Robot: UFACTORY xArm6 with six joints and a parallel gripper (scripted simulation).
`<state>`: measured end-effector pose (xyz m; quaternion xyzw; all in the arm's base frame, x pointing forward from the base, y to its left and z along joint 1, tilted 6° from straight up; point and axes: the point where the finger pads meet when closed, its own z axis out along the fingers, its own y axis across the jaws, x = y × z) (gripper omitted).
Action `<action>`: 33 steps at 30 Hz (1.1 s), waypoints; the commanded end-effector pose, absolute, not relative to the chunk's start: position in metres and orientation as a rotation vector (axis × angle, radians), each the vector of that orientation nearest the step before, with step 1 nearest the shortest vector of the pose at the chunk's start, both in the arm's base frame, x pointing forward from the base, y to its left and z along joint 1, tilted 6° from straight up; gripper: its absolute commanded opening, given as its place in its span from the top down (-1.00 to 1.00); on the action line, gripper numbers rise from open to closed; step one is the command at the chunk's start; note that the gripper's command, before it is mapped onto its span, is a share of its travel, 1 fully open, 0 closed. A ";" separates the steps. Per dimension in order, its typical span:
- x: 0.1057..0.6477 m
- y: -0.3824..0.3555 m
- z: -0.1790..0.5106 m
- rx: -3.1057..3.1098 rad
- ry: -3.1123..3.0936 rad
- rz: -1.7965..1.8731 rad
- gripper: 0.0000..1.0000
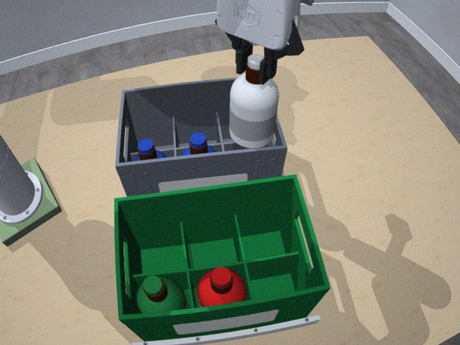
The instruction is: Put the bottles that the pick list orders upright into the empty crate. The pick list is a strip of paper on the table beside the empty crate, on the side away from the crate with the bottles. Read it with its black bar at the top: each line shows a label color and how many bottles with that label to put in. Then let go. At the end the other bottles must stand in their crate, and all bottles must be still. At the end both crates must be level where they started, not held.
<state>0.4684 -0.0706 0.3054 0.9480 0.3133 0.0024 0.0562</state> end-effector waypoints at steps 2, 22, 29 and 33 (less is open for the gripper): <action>0.469 -0.071 0.303 2.874 0.950 0.015 1.00; 0.470 -0.073 0.285 2.874 0.950 0.015 1.00; 0.471 -0.074 0.278 2.874 0.950 0.015 1.00; 0.471 -0.074 0.276 2.874 0.950 0.015 1.00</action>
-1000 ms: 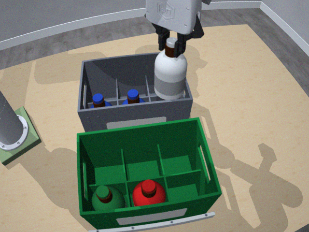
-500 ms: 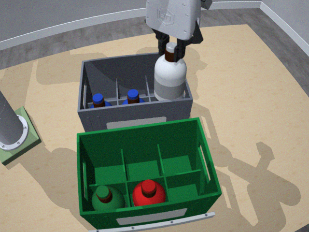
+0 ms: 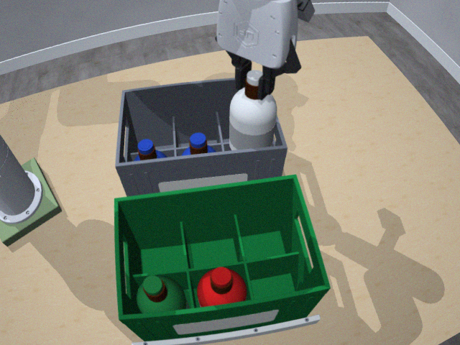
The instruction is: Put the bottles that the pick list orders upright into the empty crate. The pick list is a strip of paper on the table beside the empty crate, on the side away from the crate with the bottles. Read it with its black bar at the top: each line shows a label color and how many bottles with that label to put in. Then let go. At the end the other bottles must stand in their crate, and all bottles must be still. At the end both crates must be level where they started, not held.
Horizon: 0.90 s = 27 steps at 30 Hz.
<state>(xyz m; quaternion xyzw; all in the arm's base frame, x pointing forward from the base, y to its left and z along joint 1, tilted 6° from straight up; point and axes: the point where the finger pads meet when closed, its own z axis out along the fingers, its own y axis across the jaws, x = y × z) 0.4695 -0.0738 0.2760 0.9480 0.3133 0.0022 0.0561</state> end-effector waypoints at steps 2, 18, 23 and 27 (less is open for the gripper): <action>0.471 -0.074 0.274 2.874 0.950 0.015 1.00; 0.471 -0.076 0.260 2.874 0.950 0.015 1.00; 0.472 -0.076 0.255 2.874 0.950 0.015 1.00; 0.472 -0.077 0.251 2.874 0.950 0.015 1.00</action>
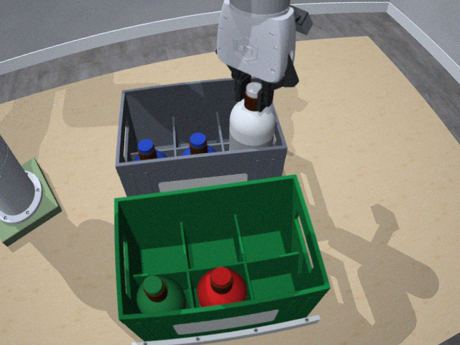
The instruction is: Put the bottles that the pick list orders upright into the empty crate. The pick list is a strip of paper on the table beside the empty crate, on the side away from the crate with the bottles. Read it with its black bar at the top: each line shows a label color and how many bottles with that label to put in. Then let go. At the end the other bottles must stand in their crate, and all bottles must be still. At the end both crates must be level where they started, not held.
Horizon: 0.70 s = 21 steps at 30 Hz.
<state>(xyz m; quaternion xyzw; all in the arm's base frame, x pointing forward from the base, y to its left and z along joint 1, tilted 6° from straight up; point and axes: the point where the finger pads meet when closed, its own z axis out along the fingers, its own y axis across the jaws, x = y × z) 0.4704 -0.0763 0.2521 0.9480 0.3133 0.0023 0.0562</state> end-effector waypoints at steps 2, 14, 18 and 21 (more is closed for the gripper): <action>0.472 -0.077 0.249 2.874 0.950 0.015 1.00; 0.472 -0.078 0.239 2.874 0.950 0.015 1.00; 0.473 -0.078 0.235 2.874 0.950 0.015 1.00; 0.473 -0.079 0.233 2.874 0.950 0.015 1.00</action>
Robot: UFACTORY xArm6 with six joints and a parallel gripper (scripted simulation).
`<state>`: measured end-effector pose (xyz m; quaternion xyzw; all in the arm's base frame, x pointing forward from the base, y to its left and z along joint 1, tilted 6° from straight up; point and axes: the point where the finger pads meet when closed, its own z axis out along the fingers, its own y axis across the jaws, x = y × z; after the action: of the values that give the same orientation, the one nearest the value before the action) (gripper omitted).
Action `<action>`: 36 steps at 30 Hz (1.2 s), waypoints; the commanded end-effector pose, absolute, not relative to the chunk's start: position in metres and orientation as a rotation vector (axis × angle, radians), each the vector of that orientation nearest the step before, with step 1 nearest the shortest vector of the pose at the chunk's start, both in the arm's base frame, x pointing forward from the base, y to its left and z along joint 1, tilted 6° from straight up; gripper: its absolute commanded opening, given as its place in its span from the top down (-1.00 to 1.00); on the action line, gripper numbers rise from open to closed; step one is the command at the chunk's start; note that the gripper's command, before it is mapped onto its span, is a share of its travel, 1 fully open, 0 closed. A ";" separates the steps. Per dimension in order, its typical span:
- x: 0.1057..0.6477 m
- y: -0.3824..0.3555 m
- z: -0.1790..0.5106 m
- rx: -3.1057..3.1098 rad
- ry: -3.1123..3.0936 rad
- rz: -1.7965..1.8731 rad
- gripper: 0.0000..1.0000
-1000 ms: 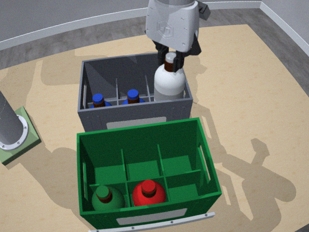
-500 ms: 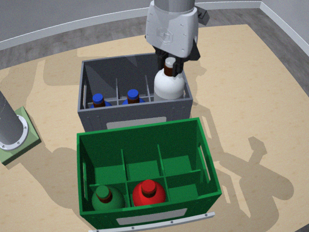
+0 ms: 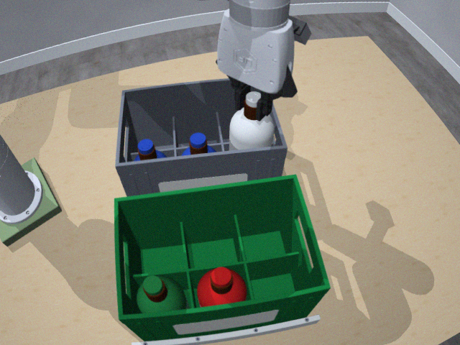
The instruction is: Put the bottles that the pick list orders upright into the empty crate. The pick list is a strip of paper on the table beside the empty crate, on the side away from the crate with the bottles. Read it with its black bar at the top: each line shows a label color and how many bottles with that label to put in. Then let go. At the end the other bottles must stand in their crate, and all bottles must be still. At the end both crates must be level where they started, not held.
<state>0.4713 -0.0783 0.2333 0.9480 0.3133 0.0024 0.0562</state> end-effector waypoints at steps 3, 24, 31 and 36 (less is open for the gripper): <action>0.473 -0.079 0.232 2.874 0.950 0.015 1.00; 0.474 -0.081 0.213 2.874 0.950 0.015 1.00; 0.474 -0.082 0.206 2.874 0.950 0.015 1.00; 0.474 -0.082 0.203 2.874 0.950 0.015 1.00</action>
<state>0.4724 -0.0816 0.2020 0.9480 0.3133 0.0021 0.0561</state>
